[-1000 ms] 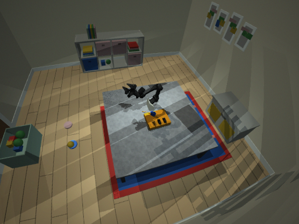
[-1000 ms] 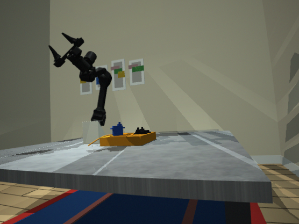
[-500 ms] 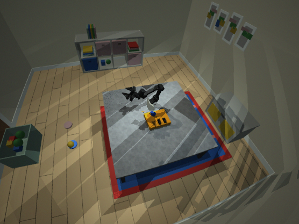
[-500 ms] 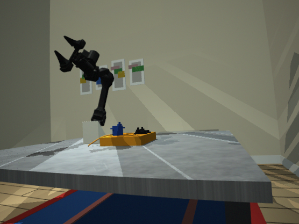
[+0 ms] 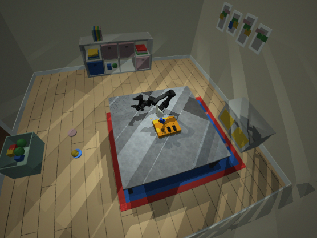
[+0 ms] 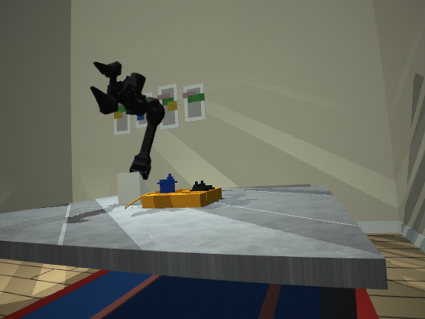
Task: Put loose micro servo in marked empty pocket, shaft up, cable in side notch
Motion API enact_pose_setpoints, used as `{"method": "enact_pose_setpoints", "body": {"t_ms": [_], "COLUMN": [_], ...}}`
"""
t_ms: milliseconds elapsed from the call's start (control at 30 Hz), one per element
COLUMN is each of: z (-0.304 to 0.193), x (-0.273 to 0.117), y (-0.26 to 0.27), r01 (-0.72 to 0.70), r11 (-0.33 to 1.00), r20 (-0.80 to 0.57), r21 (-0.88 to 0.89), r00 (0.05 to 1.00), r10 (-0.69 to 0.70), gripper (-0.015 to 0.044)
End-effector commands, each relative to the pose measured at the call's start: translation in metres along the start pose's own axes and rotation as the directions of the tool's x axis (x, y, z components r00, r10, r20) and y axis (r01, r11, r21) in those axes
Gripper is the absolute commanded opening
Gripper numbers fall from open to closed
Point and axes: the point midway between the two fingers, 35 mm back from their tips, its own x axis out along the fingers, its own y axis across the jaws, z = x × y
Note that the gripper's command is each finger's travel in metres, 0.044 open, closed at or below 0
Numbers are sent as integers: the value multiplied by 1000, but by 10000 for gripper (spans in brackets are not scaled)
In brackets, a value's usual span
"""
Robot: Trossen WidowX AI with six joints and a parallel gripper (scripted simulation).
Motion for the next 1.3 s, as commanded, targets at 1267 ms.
{"method": "enact_pose_setpoints", "body": {"t_ms": [1267], "z": [35], "x": [-112], "y": [136], "r01": [-559], "r11": [465], "r20": [96], "r21": [686], "r00": [704], "r10": [704], "gripper": [440]}}
